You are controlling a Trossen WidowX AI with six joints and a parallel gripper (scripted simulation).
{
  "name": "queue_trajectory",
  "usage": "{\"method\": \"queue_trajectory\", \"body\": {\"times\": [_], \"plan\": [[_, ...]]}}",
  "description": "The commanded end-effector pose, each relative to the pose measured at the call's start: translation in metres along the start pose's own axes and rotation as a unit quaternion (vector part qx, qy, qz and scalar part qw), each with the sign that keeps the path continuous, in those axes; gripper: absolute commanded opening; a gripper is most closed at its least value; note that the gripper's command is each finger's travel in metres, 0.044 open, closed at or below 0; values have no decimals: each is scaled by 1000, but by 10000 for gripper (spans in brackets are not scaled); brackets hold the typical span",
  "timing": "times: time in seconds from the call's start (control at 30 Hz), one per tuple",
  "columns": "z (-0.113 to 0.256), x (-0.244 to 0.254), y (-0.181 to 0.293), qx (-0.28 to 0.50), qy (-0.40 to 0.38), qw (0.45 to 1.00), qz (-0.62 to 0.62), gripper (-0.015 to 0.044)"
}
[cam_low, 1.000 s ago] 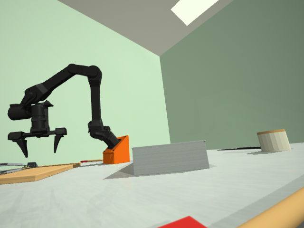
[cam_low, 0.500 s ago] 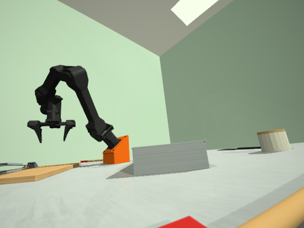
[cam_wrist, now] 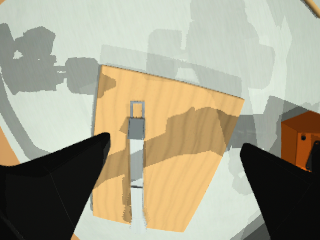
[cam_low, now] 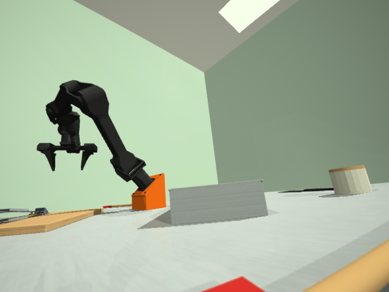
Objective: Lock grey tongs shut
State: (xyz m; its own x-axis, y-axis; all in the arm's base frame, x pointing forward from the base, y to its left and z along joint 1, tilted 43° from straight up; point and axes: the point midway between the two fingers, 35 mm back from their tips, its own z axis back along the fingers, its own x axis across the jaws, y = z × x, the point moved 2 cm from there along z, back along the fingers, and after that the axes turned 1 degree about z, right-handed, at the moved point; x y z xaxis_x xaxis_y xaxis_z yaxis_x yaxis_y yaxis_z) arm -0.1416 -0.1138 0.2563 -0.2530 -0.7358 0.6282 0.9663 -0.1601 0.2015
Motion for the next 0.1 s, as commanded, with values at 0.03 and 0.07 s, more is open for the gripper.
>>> {"method": "queue_trajectory", "body": {"times": [0.03, 0.07], "plan": [[3, 0, 1, -3, 2, 1000, -1, 440], [3, 0, 1, -3, 2, 1000, -1, 440]]}}
